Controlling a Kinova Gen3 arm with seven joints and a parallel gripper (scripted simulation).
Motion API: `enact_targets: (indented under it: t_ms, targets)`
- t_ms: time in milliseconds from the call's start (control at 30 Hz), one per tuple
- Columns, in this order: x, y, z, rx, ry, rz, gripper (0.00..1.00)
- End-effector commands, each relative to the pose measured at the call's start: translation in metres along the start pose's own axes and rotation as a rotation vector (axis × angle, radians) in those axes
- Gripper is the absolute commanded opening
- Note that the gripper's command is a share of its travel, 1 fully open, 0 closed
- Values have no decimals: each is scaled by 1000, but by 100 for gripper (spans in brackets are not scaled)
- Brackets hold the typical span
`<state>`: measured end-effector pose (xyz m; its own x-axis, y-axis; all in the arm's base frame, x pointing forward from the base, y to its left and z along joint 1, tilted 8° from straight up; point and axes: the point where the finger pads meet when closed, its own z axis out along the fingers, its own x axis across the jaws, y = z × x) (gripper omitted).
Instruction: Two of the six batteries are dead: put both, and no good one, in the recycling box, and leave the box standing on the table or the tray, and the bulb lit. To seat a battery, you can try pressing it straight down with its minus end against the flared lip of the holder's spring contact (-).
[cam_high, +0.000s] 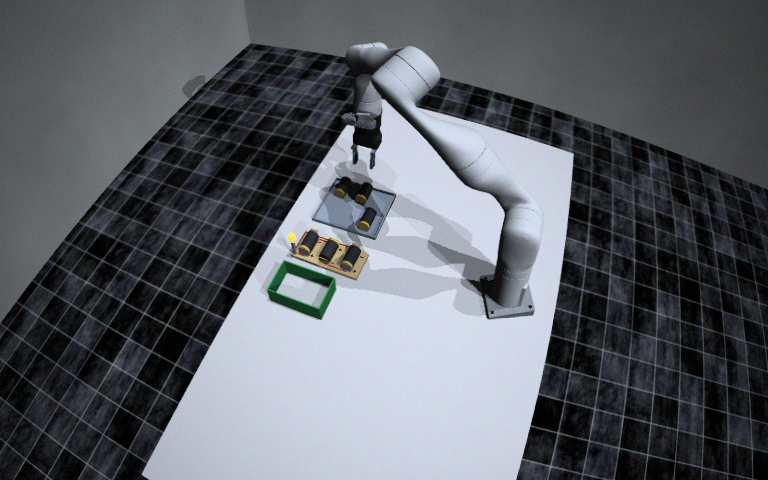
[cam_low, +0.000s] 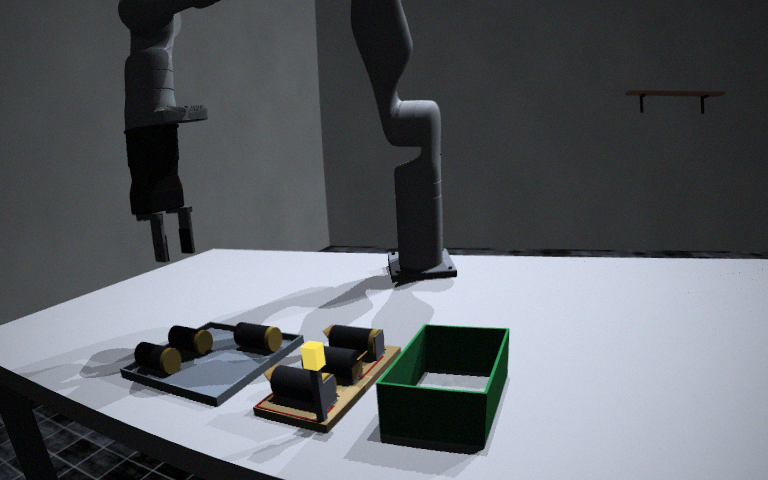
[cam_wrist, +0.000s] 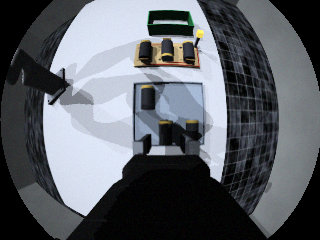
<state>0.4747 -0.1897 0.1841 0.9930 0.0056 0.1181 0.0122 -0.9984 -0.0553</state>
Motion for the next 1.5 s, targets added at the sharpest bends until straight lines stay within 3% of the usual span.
enact_targets:
  t_ms: [0, 733, 867, 1167, 1467]
  targets:
    - [0, 1, -1, -1, 1, 1, 90]
    - [0, 1, 1, -1, 1, -12, 90]
    - [0, 1, 19, -1, 1, -12, 90]
    - [0, 1, 80, -1, 1, -12, 90]
    - [0, 1, 86, -1, 1, -12, 90]
